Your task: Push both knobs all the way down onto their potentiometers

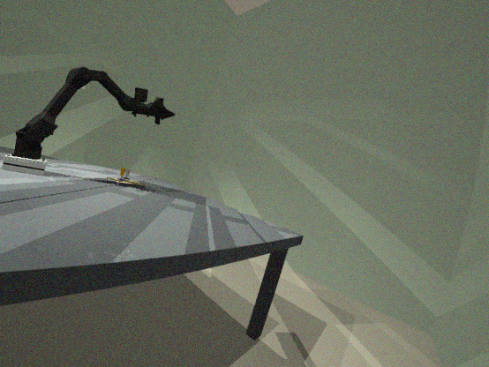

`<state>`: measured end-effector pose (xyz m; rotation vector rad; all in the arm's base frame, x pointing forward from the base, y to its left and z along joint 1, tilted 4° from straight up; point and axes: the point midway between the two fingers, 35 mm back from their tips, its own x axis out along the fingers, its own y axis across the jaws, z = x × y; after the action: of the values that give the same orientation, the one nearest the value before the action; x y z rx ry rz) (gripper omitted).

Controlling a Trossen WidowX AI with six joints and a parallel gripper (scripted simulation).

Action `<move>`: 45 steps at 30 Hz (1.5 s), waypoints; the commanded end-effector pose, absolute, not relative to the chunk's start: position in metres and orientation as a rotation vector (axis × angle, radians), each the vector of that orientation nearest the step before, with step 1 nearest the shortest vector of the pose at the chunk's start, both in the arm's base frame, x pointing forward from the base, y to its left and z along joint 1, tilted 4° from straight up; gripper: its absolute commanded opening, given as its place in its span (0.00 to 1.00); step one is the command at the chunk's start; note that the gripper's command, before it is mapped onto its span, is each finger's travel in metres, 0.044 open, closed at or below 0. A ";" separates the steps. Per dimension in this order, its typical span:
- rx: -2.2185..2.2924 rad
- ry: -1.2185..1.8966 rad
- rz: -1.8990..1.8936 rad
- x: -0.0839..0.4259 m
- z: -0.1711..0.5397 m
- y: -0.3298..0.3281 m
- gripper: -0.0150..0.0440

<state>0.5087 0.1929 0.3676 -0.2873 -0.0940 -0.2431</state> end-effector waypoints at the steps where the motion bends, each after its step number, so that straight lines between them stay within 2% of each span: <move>1: -0.386 -0.020 -0.205 0.515 0.349 0.189 0.25; 12: -0.641 0.221 -0.067 0.524 0.290 0.172 0.25; 23: -0.837 0.491 0.113 0.514 0.227 0.147 0.25; 33: -0.947 0.755 0.314 0.483 0.173 0.119 0.25; 45: -0.971 1.070 0.592 0.422 0.125 0.088 0.25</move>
<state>0.4379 0.0937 0.1344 -0.9740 1.0029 0.5265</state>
